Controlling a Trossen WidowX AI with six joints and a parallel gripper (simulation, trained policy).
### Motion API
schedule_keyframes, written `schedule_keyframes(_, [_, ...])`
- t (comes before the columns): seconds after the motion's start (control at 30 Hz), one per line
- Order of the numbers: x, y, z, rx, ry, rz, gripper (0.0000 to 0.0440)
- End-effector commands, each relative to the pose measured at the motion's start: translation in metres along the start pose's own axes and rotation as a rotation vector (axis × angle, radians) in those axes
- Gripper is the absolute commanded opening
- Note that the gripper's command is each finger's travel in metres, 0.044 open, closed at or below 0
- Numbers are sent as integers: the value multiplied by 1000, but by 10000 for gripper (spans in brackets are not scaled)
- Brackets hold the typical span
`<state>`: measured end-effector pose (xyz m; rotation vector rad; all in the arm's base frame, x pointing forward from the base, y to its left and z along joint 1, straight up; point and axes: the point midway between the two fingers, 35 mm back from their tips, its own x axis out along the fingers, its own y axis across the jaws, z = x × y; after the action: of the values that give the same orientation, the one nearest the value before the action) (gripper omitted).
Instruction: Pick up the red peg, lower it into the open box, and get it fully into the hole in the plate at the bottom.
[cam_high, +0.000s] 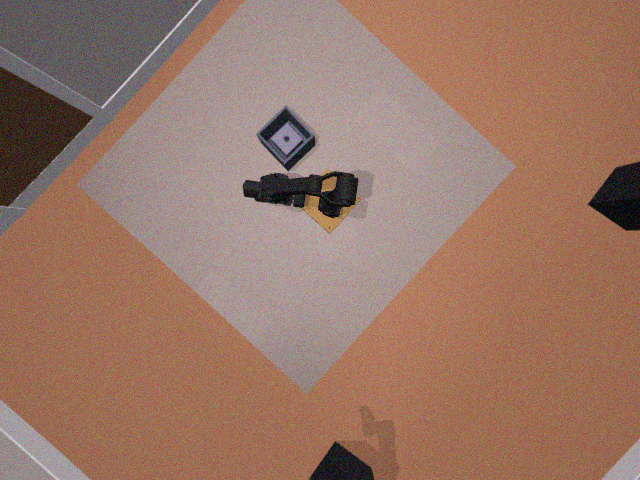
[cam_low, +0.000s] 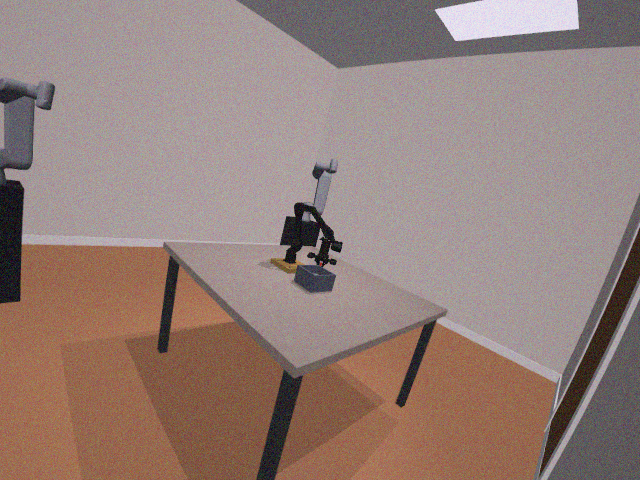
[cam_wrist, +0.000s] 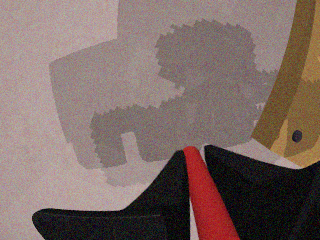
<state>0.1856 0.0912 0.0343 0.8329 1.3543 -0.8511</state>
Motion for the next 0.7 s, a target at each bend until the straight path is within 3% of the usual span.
schedule_keyframes(0.0, [-1,-2,2,-13,1,-7,0])
schedule_keyframes(0.67, [-68,4,55,-139,-179,59,0])
